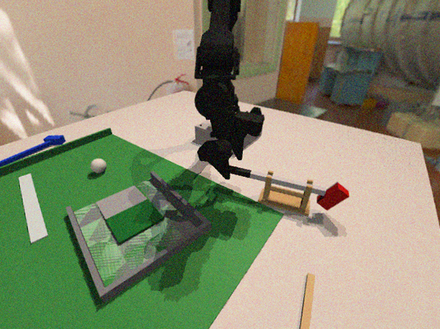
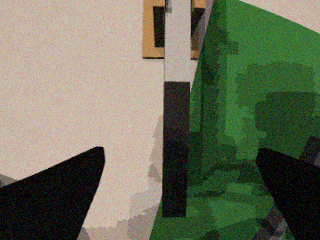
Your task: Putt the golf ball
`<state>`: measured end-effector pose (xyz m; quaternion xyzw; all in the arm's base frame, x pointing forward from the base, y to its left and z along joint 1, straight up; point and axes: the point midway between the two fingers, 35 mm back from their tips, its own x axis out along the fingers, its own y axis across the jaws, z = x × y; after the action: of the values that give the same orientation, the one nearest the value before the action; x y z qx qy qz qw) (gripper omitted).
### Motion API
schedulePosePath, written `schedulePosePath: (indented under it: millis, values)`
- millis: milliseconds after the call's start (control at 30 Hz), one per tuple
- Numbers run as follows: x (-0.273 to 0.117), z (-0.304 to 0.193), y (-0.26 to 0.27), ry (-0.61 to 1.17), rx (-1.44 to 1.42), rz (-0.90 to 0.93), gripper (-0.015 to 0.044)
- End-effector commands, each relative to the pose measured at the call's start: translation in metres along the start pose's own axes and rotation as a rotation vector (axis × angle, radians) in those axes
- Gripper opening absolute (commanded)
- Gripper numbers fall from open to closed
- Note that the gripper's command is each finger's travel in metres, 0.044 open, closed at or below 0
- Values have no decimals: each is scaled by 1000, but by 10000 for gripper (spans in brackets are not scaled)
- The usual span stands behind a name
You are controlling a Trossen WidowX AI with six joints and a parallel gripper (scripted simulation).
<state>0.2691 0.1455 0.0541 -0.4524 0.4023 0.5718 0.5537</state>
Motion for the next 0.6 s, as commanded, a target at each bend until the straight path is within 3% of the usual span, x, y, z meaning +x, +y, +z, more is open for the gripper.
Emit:
schedulePosePath:
  millis: [0, 567]
  values:
    - [16, -4, 3, -1, 3, 12, 440]
    - [34, -9, 3, -1, 3, 12, 440]
